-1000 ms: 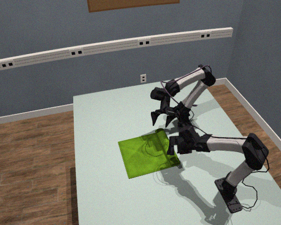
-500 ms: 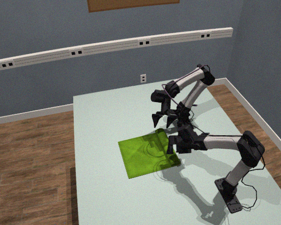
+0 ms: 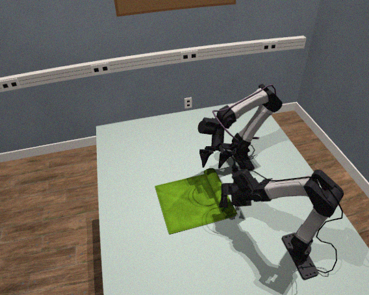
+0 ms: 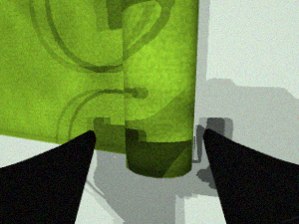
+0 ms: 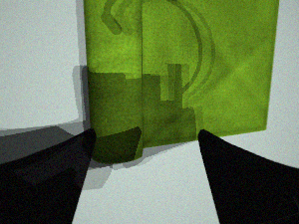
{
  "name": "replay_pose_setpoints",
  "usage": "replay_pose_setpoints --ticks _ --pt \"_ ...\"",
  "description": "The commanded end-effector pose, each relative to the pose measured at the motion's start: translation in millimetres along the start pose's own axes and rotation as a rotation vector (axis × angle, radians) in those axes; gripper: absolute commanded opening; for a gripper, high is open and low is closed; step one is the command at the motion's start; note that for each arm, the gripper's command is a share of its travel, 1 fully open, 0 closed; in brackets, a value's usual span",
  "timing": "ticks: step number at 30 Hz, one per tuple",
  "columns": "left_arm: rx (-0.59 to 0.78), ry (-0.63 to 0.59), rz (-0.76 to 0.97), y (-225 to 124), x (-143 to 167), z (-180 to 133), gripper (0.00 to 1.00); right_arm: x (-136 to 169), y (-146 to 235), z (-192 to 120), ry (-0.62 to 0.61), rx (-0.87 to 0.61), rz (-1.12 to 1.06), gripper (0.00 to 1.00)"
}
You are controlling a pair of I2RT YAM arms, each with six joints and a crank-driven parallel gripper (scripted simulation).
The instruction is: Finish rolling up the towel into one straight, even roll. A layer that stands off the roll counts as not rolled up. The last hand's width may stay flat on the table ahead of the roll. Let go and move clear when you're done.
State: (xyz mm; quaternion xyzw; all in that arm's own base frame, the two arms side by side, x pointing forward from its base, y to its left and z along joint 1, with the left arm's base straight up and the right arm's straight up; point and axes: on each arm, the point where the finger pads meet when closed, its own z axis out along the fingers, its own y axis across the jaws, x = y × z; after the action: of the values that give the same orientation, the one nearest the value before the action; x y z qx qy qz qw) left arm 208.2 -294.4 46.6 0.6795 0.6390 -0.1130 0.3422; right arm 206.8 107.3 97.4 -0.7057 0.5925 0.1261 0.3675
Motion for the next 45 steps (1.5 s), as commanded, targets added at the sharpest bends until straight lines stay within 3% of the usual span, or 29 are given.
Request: replay_pose_setpoints --ticks 1,12,25,36,45 --pt "-0.010 -0.028 0.023 -2.3 2.0 13.5 0.98 5.0 9.6 2.6 0.018 -0.030 0.010 0.98" --pt "-0.010 -0.028 0.023 -2.2 0.0 24.3 0.98 5.0 9.6 2.6 0.018 -0.030 0.010 0.98" --pt "-0.010 -0.028 0.023 -3.2 1.9 26.6 0.43 5.0 9.6 2.6 0.018 -0.030 0.010 0.98" --pt "-0.010 -0.028 0.023 -3.2 1.9 26.6 0.33 5.0 9.6 2.6 0.018 -0.030 0.010 0.98" --pt "-0.010 -0.028 0.023 -3.2 1.9 26.6 0.31 5.0 9.6 2.6 0.018 -0.030 0.010 0.98"
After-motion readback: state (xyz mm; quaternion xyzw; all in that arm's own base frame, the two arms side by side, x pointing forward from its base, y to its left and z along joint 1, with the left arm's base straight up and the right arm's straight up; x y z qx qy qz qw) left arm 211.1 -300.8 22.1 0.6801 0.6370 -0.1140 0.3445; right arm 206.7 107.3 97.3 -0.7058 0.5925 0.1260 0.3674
